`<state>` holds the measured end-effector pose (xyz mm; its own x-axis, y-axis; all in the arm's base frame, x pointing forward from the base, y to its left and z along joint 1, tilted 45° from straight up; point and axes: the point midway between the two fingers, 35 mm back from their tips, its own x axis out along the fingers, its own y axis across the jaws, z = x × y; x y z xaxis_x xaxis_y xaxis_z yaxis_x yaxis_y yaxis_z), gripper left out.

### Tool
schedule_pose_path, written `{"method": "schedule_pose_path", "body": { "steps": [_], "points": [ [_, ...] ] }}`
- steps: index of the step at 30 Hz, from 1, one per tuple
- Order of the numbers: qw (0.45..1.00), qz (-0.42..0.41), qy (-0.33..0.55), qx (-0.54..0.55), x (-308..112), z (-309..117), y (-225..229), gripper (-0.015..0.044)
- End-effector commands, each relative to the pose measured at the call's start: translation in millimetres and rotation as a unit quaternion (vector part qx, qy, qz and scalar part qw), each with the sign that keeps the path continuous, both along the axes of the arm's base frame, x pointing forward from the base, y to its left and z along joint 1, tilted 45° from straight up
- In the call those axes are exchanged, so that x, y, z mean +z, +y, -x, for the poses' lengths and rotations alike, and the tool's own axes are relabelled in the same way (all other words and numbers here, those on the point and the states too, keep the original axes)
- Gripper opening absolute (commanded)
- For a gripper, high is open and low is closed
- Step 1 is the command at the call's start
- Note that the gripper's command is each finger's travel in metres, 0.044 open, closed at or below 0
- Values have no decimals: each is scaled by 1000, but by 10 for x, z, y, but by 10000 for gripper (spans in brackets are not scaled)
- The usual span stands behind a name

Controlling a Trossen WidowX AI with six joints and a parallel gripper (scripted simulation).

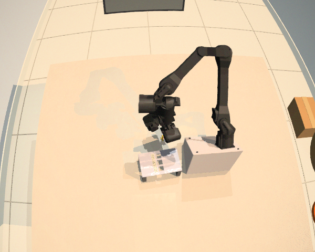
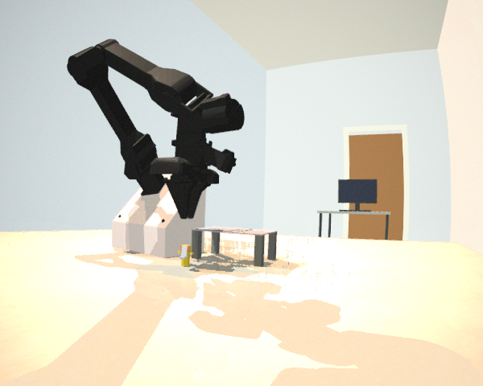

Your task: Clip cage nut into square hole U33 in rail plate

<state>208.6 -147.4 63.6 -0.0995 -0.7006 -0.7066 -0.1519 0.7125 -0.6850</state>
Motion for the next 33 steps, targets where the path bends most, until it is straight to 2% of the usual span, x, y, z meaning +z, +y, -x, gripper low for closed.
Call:
{"method": "schedule_pose_path", "body": {
  "steps": [1,8,33],
  "points": [
    [1000,0,3,2,1,4,0,120],
    [1000,1,3,2,-239,41,-241,120],
    [1000,2,3,2,-402,67,-405,120]
  ]
}}
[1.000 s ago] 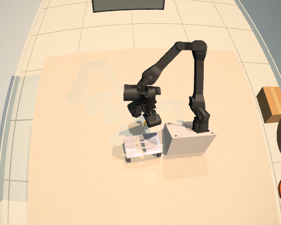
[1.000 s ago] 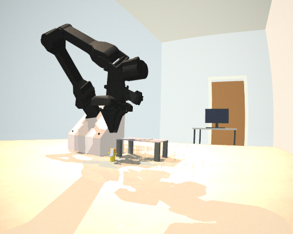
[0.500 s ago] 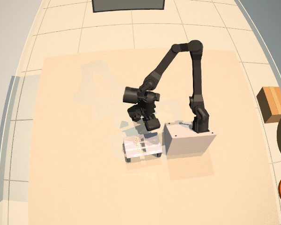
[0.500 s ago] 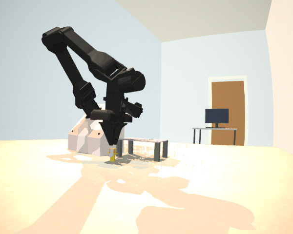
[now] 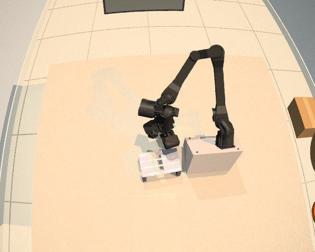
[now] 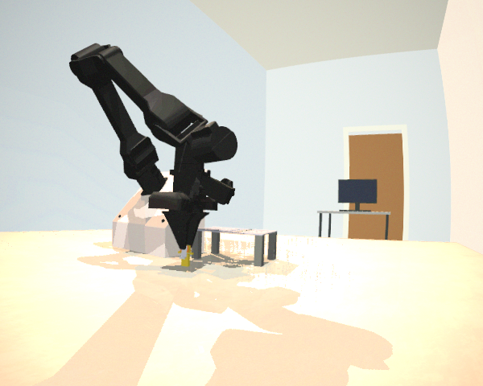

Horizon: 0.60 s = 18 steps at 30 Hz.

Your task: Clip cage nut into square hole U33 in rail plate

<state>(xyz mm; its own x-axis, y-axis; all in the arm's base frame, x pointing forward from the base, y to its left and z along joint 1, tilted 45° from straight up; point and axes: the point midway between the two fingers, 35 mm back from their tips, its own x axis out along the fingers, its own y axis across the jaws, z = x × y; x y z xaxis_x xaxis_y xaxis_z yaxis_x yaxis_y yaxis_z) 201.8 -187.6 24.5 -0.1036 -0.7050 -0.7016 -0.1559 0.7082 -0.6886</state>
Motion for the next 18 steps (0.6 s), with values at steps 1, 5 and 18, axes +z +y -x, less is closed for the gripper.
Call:
{"method": "schedule_pose_path", "body": {
  "steps": [1,5,18],
  "points": [
    [1000,-1,0,2,-13,0,-5,120],
    [1000,-1,0,2,-26,2,-18,120],
    [1000,-1,0,2,-31,2,-21,120]
  ]
}}
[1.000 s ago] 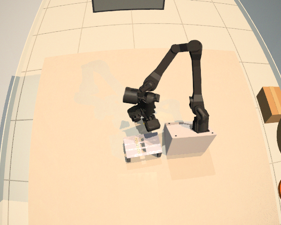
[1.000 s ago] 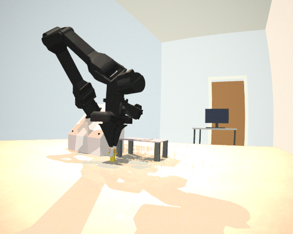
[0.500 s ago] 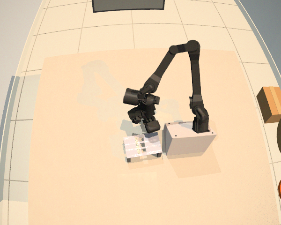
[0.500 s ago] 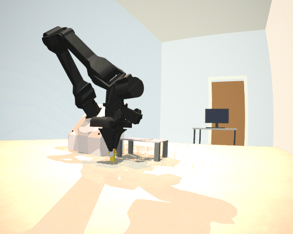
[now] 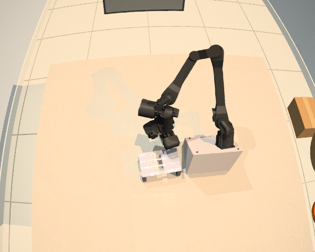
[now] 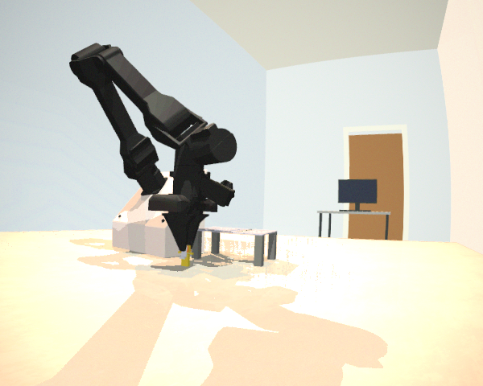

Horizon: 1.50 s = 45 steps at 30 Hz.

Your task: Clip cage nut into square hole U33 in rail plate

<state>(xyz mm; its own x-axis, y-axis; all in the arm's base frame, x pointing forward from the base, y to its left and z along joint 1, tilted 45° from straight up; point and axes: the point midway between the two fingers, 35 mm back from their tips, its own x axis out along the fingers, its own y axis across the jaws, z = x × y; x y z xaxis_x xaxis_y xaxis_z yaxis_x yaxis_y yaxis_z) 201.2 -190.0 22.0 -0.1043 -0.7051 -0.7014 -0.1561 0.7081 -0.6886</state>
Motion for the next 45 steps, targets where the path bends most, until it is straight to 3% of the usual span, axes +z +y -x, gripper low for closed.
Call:
{"method": "schedule_pose_path", "body": {
  "steps": [1,28,32,45],
  "points": [
    [1000,-2,0,2,-7,-5,4,120],
    [1000,-2,0,2,-7,-12,5,120],
    [1000,0,1,1,-6,-5,3,29],
    [1000,0,1,1,-6,-5,3,29]
  ]
}}
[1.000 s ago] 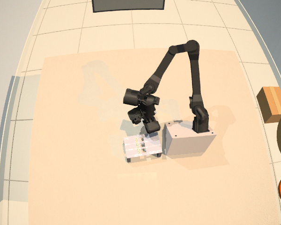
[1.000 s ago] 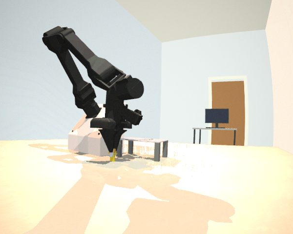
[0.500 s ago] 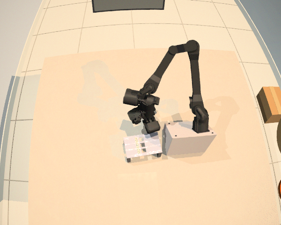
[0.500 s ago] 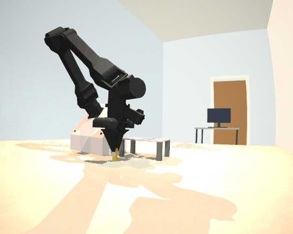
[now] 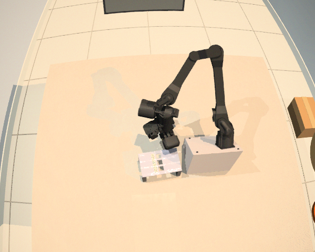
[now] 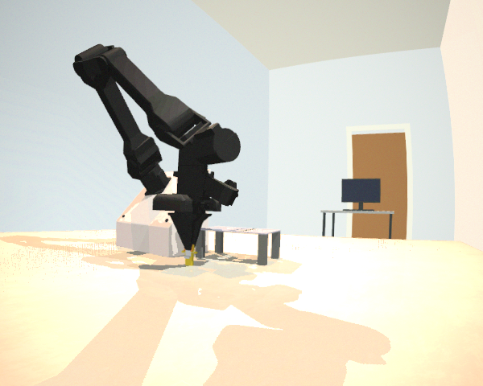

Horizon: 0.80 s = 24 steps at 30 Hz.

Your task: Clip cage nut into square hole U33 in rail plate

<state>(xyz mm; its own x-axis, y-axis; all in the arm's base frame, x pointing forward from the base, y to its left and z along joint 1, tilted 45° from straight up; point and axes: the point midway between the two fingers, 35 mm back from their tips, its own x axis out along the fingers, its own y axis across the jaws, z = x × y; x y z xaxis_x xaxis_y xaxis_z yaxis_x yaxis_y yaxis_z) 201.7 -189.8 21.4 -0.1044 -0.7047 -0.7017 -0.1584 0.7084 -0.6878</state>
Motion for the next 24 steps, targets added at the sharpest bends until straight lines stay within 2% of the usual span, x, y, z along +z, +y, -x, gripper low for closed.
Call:
{"method": "schedule_pose_path", "body": {
  "steps": [1,24],
  "points": [
    [1000,0,0,0,0,0,0,29],
    [1000,-1,0,0,19,-8,22,29]
  ]
}}
